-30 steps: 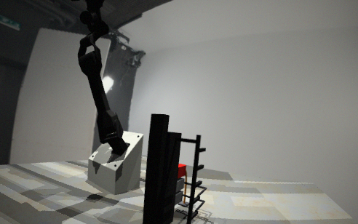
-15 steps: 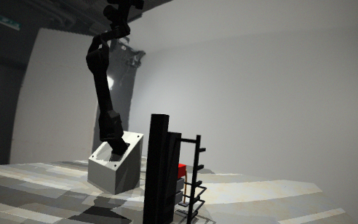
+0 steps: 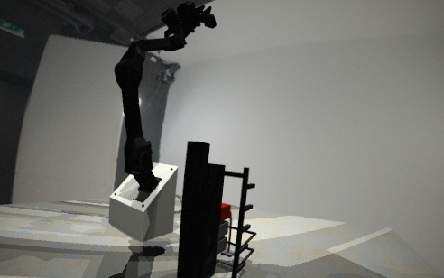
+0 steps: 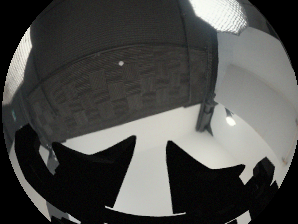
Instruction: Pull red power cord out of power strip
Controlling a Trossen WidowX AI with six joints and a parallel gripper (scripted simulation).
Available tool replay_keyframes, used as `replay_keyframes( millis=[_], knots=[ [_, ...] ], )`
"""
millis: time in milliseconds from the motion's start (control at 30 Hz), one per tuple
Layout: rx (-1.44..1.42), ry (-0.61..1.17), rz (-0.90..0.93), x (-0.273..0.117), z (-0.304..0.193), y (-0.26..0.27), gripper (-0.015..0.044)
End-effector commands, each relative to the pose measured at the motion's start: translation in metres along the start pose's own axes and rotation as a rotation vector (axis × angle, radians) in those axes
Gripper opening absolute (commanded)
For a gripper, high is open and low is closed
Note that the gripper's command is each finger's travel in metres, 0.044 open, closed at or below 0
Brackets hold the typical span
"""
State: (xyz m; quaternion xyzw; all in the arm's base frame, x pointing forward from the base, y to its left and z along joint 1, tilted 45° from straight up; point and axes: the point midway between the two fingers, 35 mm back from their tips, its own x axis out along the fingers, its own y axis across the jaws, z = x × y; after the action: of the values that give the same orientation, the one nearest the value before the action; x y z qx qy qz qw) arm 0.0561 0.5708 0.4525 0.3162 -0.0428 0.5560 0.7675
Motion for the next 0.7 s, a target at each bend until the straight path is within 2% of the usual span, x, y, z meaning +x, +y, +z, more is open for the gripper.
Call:
replay_keyframes(
  millis=[0,333,667],
  knots=[
    [-0.161,0.106,-0.114,0.004,-0.029,-0.054,0.016],
    [-0.577,0.466,-0.41,-0.025,-0.083,-0.216,0.016],
    [-0.882,0.936,-0.655,-0.113,-0.105,-0.368,0.016]
  ],
)
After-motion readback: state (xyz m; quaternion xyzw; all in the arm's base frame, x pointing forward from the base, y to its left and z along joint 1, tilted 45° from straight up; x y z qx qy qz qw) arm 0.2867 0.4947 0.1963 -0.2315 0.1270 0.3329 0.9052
